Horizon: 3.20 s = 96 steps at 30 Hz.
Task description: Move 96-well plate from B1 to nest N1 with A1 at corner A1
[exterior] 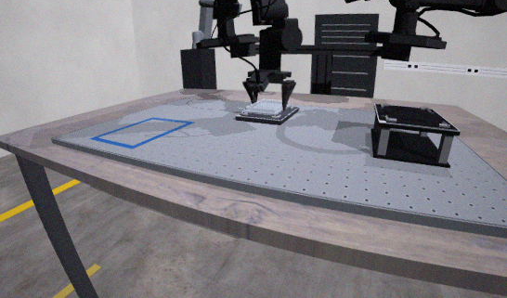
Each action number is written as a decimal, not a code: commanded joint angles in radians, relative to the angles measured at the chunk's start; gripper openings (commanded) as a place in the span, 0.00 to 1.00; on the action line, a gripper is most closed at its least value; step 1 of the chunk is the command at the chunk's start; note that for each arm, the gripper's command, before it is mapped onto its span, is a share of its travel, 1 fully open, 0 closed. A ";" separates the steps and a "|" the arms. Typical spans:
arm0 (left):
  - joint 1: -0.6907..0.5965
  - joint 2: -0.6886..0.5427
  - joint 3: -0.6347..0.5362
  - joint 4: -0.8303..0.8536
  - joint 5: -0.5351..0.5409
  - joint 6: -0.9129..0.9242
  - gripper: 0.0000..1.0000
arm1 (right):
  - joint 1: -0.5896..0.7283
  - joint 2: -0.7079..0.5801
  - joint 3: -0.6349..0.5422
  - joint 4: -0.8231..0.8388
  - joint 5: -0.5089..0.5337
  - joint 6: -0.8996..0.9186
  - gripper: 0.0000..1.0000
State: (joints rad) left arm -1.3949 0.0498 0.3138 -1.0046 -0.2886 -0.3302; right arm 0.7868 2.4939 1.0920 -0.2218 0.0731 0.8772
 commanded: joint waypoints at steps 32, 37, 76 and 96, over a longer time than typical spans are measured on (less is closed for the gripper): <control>-0.010 -0.011 0.006 -0.013 -0.008 -0.007 1.00 | 0.003 -0.047 -0.024 0.002 0.001 0.007 0.82; -0.010 -0.011 0.006 -0.013 -0.008 -0.007 1.00 | 0.003 -0.057 -0.021 -0.018 0.000 0.005 0.82; -0.010 -0.011 0.006 -0.013 -0.008 -0.007 1.00 | -0.001 -0.024 0.023 -0.014 0.005 -0.003 0.82; -0.010 -0.011 0.006 -0.013 -0.008 -0.007 1.00 | 0.001 -0.017 -0.025 0.032 0.000 0.011 0.82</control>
State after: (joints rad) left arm -1.3949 0.0498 0.3138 -1.0046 -0.2886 -0.3302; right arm 0.7872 2.4950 1.0962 -0.2256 0.0734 0.8768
